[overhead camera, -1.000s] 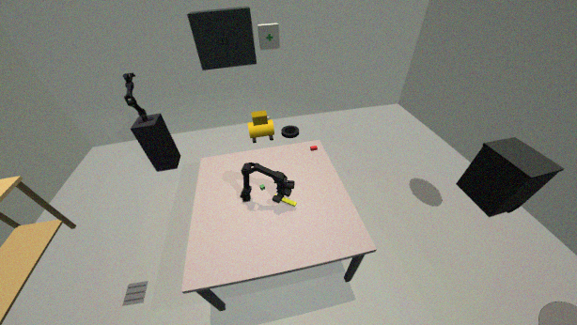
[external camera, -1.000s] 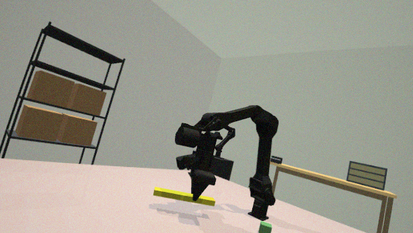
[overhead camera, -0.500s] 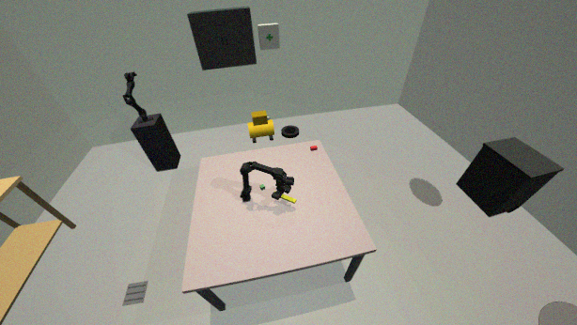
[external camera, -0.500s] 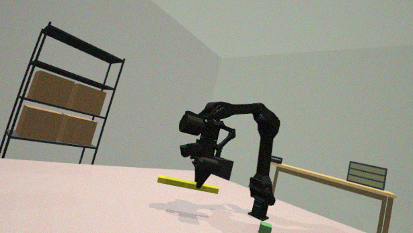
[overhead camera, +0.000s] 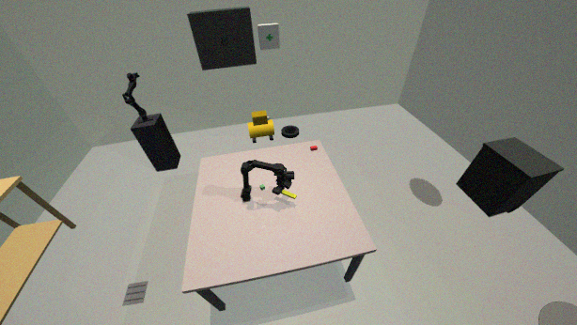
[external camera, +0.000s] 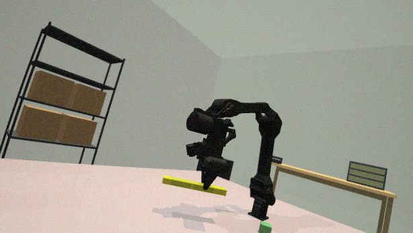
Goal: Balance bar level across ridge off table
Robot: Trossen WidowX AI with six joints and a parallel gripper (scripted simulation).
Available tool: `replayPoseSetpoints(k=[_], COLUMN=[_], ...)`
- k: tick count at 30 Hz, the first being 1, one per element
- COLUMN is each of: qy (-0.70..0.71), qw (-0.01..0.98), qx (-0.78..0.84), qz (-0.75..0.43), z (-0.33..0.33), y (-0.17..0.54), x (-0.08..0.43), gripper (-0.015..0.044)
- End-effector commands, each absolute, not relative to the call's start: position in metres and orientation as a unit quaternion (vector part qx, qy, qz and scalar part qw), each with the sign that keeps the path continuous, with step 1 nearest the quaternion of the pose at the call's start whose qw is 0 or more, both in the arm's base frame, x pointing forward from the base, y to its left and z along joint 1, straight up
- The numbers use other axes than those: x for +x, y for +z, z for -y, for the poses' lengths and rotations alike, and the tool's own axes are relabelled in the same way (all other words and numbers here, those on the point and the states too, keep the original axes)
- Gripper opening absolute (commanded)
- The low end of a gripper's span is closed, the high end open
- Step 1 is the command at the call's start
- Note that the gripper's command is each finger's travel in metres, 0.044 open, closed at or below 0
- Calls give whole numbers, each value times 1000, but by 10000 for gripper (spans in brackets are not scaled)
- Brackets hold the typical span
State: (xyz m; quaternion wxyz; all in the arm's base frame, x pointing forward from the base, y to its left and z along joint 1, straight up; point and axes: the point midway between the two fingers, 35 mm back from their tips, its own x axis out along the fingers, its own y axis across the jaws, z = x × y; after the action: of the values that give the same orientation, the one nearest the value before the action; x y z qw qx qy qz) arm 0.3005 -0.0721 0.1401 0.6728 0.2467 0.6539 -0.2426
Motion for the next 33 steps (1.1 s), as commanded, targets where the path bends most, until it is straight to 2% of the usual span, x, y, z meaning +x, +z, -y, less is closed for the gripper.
replayPoseSetpoints(k=[1,33], qy=[-247,-266], qw=[671,661], qx=[250,277], qz=[-653,-645], z=[55,-68], y=[141,142], x=[305,308], gripper=[0,0])
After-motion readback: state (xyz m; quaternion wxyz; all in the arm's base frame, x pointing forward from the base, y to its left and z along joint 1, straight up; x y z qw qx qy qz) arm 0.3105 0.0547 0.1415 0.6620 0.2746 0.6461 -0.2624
